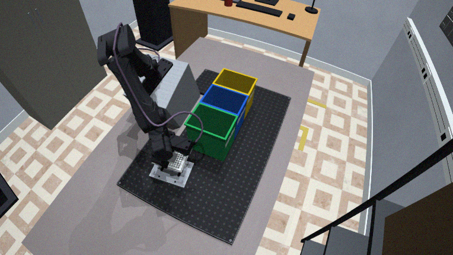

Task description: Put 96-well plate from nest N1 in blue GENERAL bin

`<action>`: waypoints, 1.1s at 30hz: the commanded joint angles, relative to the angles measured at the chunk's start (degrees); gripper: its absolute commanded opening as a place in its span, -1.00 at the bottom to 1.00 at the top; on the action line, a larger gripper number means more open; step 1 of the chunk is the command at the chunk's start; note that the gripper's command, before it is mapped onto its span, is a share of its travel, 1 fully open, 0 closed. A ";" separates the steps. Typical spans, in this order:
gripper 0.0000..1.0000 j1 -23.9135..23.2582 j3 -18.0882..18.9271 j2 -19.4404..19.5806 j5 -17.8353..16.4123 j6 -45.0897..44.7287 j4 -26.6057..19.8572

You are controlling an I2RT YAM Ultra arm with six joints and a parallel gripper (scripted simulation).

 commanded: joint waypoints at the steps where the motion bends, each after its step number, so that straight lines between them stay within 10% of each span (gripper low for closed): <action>1: -1.00 0.65 1.66 -3.93 1.49 0.73 -3.88; 33: -1.00 2.63 3.83 -12.26 2.02 2.70 -14.87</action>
